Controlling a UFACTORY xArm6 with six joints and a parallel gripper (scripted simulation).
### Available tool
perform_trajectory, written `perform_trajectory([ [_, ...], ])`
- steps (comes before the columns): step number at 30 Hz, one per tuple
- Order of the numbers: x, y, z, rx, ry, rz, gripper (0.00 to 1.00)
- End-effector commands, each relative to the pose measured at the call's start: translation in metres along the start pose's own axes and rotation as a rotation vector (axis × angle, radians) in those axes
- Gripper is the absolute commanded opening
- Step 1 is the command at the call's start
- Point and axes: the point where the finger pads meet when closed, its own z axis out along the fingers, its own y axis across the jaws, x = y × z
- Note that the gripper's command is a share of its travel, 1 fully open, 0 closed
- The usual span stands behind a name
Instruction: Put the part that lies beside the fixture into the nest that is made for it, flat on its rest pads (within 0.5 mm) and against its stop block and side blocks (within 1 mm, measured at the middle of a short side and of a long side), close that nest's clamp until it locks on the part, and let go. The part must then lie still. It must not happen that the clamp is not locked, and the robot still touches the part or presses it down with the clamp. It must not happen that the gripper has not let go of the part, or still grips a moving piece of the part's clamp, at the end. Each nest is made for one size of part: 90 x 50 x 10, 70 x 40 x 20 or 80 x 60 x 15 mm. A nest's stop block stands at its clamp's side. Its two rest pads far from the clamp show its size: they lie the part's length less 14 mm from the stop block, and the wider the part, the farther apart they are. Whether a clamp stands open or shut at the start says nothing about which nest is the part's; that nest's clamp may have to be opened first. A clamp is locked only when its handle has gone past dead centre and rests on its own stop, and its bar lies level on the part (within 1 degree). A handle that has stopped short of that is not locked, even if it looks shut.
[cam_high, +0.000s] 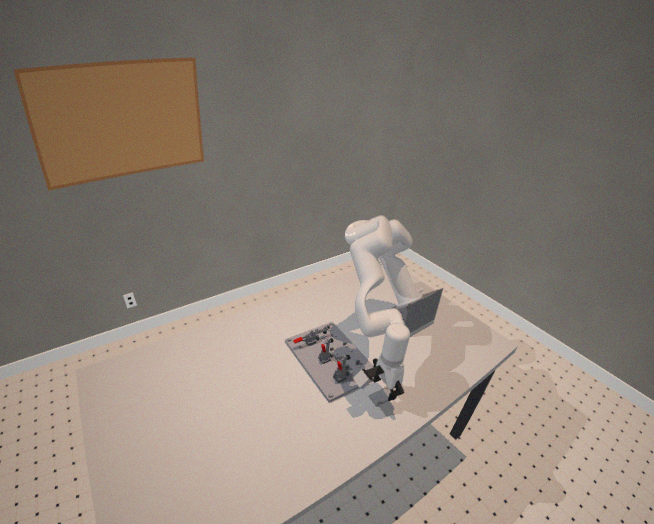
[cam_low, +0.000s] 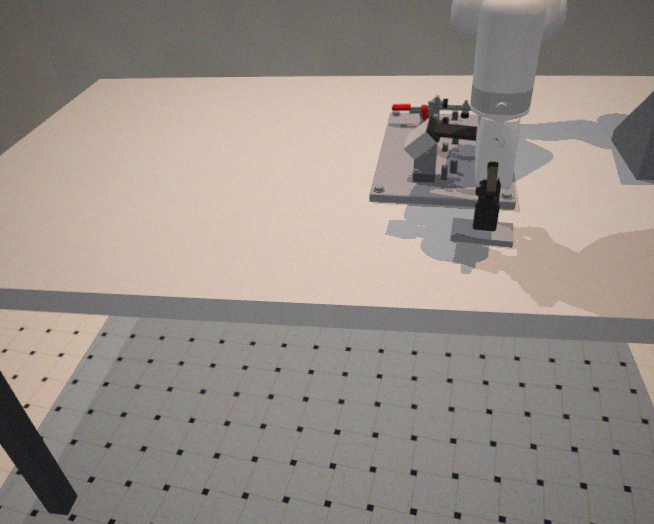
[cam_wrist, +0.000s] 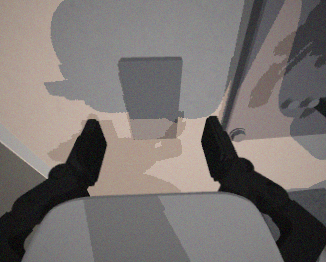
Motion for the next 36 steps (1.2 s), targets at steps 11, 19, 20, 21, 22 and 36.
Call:
perform_trajectory([
  [11, 0.001, -0.001, -0.001, 0.003, 0.003, 0.001, 1.00],
  [19, 0.001, -0.001, 0.000, 0.003, 0.003, 0.001, 1.00],
  [20, 0.001, -0.001, 0.000, 0.003, 0.003, 0.001, 1.00],
  [21, 0.001, -0.001, 0.001, 0.003, 0.003, 0.001, 1.00],
  [22, 0.001, -0.001, 0.002, 0.003, 0.003, 0.001, 1.00],
  [36, 0.002, -0.001, 0.020, 0.003, 0.003, 0.001, 1.00],
])
